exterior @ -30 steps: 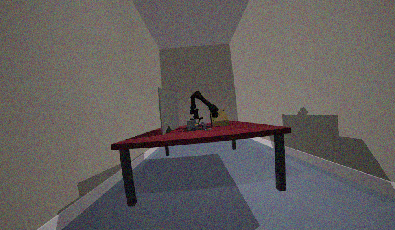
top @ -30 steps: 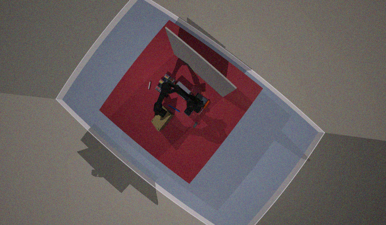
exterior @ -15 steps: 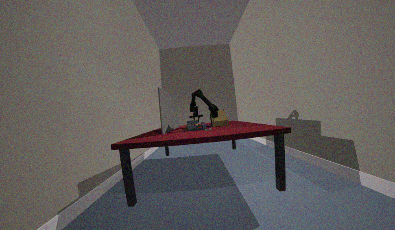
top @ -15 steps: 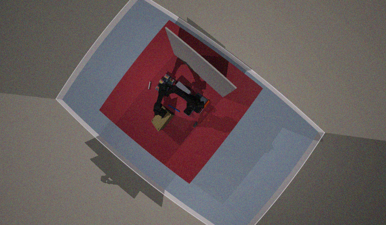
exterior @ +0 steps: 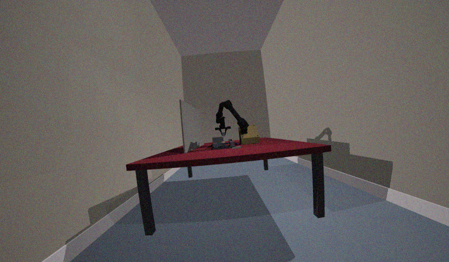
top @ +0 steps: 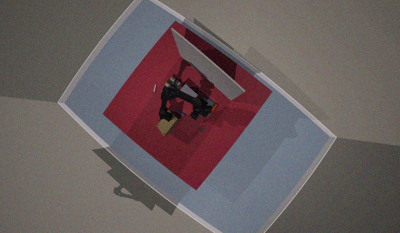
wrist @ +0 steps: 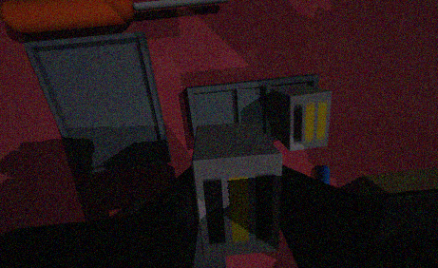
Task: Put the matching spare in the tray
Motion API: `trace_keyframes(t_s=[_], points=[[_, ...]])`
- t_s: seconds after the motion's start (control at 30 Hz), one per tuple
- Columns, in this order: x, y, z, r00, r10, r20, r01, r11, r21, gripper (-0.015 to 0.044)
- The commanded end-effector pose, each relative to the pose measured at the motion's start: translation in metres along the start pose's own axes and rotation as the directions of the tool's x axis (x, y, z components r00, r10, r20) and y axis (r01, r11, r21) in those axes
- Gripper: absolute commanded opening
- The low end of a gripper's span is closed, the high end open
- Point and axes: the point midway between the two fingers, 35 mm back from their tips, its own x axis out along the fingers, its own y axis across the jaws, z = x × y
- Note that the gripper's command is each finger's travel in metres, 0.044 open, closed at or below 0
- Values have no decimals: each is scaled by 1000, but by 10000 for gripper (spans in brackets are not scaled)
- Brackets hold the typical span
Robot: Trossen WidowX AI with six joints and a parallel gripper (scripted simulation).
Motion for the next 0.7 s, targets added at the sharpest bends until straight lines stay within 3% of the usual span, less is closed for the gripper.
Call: trace_keyframes(t_s=[0.0, 0.17, 0.67], points=[[-33, 1, 3, 1000, 15, 22, -14, 1000, -11, 0], [-63, -4, 1, 1000, 8, 21, -8, 1000, -9, 0], [-68, 31, 9, 1000, 9, 27, -8, 1000, -16, 0]])
